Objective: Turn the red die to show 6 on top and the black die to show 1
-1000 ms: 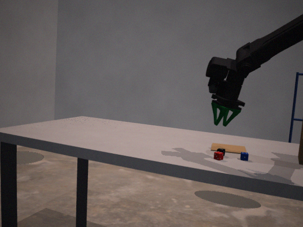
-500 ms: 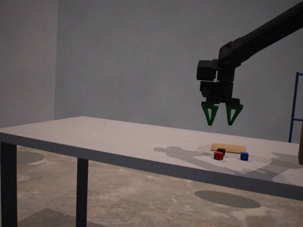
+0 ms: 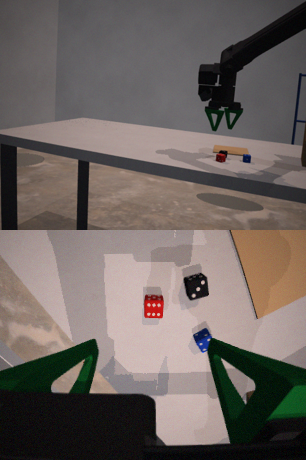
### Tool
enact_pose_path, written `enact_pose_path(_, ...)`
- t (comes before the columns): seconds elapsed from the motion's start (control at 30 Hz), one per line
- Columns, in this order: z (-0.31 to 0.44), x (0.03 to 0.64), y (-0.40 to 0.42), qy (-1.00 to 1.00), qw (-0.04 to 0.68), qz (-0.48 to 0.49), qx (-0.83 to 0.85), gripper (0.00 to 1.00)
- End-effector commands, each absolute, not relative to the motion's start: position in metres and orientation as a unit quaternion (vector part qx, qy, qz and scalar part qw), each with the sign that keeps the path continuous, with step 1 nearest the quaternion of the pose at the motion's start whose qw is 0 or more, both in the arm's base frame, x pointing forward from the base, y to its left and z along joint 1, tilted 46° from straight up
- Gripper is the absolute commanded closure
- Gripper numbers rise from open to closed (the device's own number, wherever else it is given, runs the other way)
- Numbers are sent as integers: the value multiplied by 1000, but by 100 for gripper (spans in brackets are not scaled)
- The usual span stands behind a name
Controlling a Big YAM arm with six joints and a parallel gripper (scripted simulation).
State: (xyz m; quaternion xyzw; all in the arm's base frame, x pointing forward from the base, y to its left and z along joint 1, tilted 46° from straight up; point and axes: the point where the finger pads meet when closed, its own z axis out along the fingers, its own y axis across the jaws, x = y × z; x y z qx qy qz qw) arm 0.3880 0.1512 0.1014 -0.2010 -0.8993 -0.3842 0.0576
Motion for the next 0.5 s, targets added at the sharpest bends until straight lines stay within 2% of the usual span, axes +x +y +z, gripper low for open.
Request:
enact_pose_path(0.0, 104, 395, 153, -910, 27, -389, -140, 0)
enact_pose_path(0.1, 111, 401, 141, -916, -10, -390, -93, 0)
enact_pose_path(0.47, 103, 400, 159, -919, -63, -384, 64, 0)
